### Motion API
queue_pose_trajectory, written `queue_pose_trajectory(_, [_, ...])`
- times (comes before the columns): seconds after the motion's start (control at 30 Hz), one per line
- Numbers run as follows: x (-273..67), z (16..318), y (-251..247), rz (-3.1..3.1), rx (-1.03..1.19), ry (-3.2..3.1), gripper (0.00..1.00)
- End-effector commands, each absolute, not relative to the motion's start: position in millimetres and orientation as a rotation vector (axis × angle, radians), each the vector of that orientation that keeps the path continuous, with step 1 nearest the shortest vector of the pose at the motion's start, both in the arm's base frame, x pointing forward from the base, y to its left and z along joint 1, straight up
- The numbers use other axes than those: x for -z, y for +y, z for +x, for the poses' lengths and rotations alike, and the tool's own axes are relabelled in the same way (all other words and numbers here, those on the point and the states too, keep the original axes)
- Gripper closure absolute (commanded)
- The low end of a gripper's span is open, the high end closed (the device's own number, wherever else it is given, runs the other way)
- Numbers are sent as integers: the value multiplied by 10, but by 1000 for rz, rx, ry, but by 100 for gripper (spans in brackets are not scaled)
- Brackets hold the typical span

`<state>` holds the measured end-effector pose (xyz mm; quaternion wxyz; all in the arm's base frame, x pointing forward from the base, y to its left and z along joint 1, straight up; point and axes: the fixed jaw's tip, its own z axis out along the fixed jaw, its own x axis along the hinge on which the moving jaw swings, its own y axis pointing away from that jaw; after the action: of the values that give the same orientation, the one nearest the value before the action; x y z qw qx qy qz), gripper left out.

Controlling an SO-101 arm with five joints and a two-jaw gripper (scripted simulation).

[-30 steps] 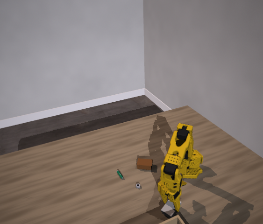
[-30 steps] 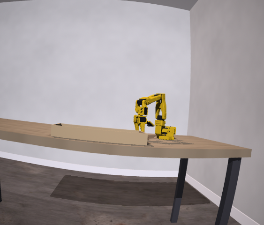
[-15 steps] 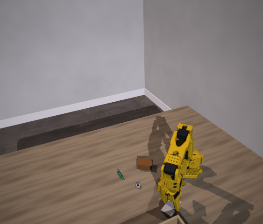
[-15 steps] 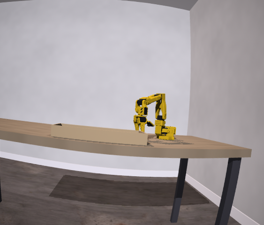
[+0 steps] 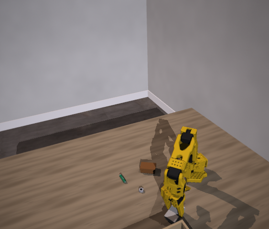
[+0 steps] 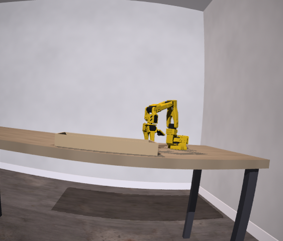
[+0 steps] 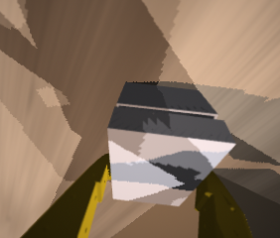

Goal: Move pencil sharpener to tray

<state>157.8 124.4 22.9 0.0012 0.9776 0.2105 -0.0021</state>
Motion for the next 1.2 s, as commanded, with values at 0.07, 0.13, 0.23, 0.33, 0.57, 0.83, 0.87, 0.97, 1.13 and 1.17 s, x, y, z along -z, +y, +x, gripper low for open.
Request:
queue_pose_trajectory(0.07, [-202,1601,1252,3072,0,658,77])
queue_pose_trajectory(0.13, [-202,1601,1252,3072,0,658,77])
queue_pose_trajectory(0.23, [-202,1601,1252,3072,0,658,77])
queue_pose_trajectory(0.33, [-202,1601,1252,3072,0,658,77])
queue_pose_trajectory(0.57, [-202,1601,1252,3072,0,658,77])
queue_pose_trajectory(0.83, [-202,1601,1252,3072,0,658,76])
queue_pose_trajectory(0.87, [-202,1601,1252,3072,0,658,76])
queue_pose_trajectory(0.97, [-202,1601,1252,3072,0,658,74])
queue_pose_trajectory(1.13, [-202,1601,1252,3072,0,658,73])
queue_pose_trajectory(1.17, [-202,1601,1252,3072,0,658,72])
